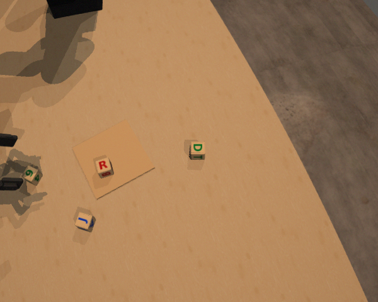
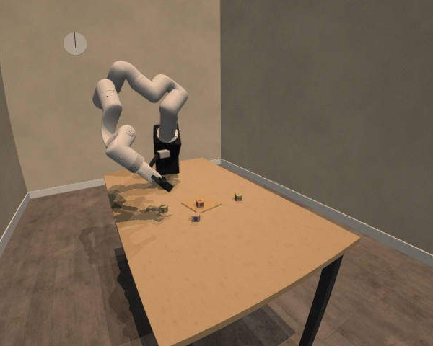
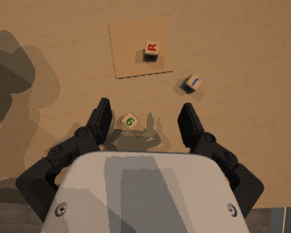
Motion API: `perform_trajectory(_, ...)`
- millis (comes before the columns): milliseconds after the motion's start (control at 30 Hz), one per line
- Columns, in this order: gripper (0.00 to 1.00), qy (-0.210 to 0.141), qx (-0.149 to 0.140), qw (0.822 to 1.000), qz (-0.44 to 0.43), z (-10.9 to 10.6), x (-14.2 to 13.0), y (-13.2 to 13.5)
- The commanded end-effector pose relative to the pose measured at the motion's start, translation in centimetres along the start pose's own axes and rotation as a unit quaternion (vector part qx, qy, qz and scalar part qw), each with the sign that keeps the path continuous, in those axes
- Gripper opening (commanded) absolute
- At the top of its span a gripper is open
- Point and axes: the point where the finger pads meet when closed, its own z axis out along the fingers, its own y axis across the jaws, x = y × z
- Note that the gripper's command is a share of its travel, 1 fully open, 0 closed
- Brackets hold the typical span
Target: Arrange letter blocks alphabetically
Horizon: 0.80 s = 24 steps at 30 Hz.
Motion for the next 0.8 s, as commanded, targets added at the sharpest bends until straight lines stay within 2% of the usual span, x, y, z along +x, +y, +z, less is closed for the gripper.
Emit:
perform_trajectory(0, 1.0, 0.0, 0.001, 1.0, -0.004, -0.3, 0.1, -0.3)
perform_trajectory(233, 1.0, 0.0, 0.001, 1.0, -0.004, -0.3, 0.1, -0.3)
perform_trajectory(300, 1.0, 0.003, -0.003, 1.0, -0.008, -1.4, -0.5, -2.9)
perform_trajectory(767, 1.0, 0.004, -0.003, 1.0, -0.008, -1.5, -0.5, -3.1)
